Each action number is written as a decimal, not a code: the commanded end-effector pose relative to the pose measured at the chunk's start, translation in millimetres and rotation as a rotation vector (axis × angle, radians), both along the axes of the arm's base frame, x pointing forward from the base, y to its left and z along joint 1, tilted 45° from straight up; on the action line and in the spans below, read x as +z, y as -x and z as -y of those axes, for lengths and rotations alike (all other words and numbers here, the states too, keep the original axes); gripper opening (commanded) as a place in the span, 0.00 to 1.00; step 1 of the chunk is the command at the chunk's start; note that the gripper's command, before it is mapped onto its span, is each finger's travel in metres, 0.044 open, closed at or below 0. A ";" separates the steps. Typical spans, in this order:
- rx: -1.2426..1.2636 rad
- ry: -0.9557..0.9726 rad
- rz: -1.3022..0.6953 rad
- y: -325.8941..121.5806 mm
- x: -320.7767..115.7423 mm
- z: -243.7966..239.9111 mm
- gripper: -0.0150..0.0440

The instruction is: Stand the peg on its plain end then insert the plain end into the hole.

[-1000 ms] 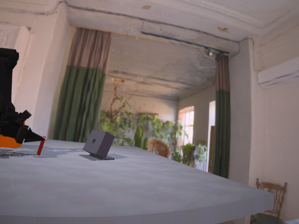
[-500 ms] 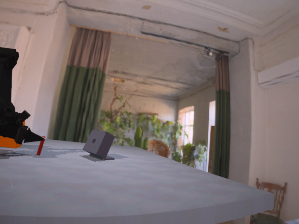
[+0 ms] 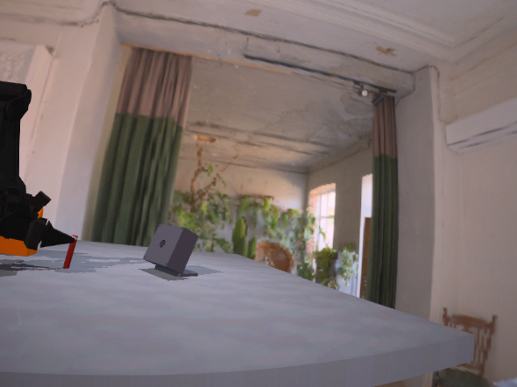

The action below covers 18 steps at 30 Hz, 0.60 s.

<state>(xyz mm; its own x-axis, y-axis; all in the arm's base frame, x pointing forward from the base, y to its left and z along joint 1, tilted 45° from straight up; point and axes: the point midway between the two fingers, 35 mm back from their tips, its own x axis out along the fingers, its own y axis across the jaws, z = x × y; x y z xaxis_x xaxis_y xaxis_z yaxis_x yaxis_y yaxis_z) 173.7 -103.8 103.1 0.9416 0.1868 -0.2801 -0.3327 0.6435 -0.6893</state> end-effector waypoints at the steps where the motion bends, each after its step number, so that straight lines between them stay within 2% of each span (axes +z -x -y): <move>1: -0.001 0.000 -0.001 1.1 -0.9 1.5 0.34; 7: 0.006 -0.003 0.007 0.7 -0.2 0.3 0.35; 10: 0.006 -0.003 0.008 0.7 -0.2 0.3 0.47; 18: 0.006 -0.003 0.008 0.7 -0.2 0.3 0.47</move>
<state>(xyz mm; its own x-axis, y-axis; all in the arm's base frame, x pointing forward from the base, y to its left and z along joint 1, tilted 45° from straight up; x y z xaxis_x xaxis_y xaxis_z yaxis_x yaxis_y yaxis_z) 173.0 -104.2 102.9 0.9429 0.1932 -0.2714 -0.3306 0.6425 -0.6913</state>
